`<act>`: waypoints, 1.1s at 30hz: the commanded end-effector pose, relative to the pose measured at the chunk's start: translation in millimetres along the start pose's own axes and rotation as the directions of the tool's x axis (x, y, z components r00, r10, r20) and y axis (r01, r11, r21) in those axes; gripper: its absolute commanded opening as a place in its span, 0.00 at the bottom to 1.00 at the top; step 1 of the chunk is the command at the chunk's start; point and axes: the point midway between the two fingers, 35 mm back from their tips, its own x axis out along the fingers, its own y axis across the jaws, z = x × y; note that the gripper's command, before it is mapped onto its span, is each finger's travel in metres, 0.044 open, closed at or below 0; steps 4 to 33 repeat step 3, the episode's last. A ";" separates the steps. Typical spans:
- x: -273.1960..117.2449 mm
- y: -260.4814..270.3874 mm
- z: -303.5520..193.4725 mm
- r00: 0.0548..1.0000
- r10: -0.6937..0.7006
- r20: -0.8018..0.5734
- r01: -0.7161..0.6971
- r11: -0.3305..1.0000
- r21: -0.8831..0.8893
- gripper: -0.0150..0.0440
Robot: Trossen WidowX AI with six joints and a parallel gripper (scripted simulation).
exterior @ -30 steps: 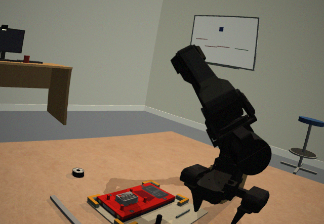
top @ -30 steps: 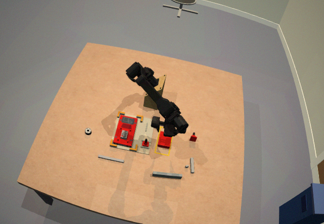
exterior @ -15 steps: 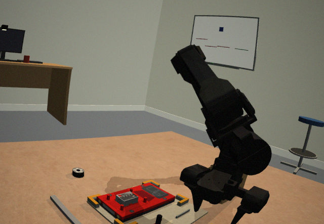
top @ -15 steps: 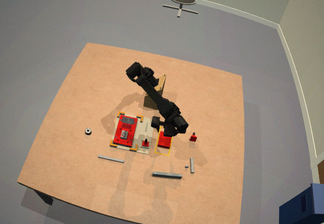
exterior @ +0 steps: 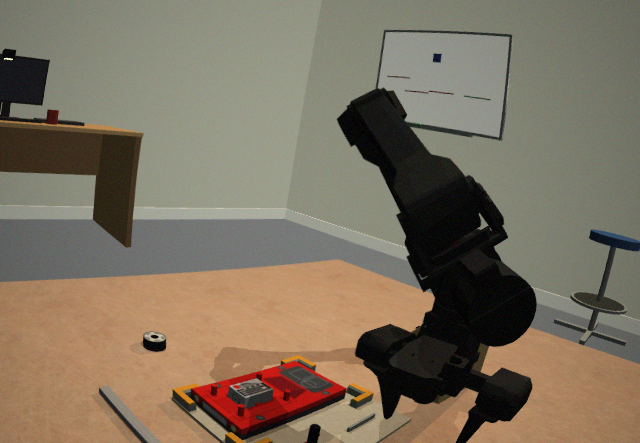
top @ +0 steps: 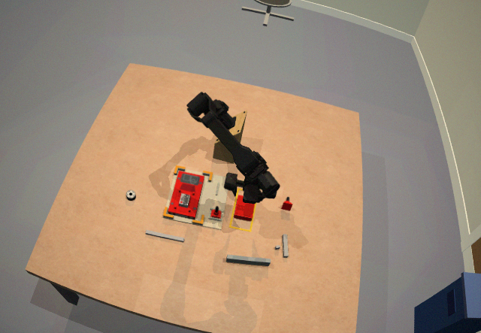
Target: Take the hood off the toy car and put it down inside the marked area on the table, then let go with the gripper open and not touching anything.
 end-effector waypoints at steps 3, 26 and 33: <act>-0.7 0.3 -0.4 1.000 0.005 -0.004 -0.004 1.000 0.005 1.00; -0.7 0.3 -0.4 1.000 0.005 -0.004 -0.004 1.000 0.005 1.00; -0.7 0.3 -0.4 1.000 0.005 -0.004 -0.004 1.000 0.005 1.00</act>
